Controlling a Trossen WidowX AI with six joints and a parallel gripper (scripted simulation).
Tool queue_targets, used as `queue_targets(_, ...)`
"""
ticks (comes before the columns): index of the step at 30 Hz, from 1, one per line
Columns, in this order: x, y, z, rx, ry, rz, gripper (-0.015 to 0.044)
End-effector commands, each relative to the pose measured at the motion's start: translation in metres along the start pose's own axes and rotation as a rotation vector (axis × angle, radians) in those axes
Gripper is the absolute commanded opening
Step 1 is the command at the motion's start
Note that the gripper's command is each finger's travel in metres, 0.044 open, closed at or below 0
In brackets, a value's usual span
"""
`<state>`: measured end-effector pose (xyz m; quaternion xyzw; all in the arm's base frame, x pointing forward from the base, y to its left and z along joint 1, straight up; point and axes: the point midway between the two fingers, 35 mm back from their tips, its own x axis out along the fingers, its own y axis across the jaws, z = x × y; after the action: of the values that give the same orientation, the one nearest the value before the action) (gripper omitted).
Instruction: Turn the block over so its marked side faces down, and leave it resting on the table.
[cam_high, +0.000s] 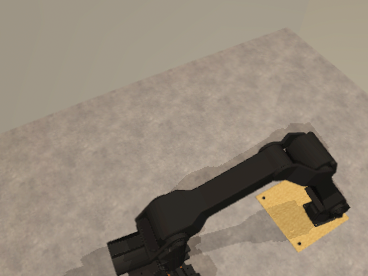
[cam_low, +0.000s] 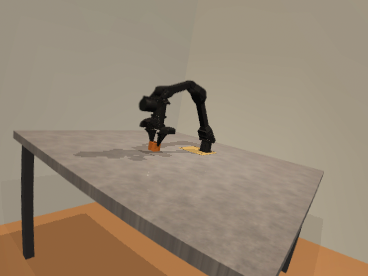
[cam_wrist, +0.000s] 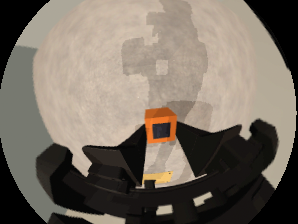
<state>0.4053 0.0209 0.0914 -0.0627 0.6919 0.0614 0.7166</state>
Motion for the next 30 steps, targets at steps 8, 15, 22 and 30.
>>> queue_targets(8, -0.0023, -0.0001, 0.0015, 0.0, -0.089, 0.004, 0.0)
queue_targets(15, 0.0004, -0.0005, 0.0029, 0.002, -0.185, 0.005, 0.0)
queue_targets(22, 0.0022, -0.0006, 0.0026, 0.003, -0.28, 0.005, 0.0)
queue_targets(30, 0.0032, -0.0005, 0.0003, 0.001, -0.389, 0.005, 0.0)
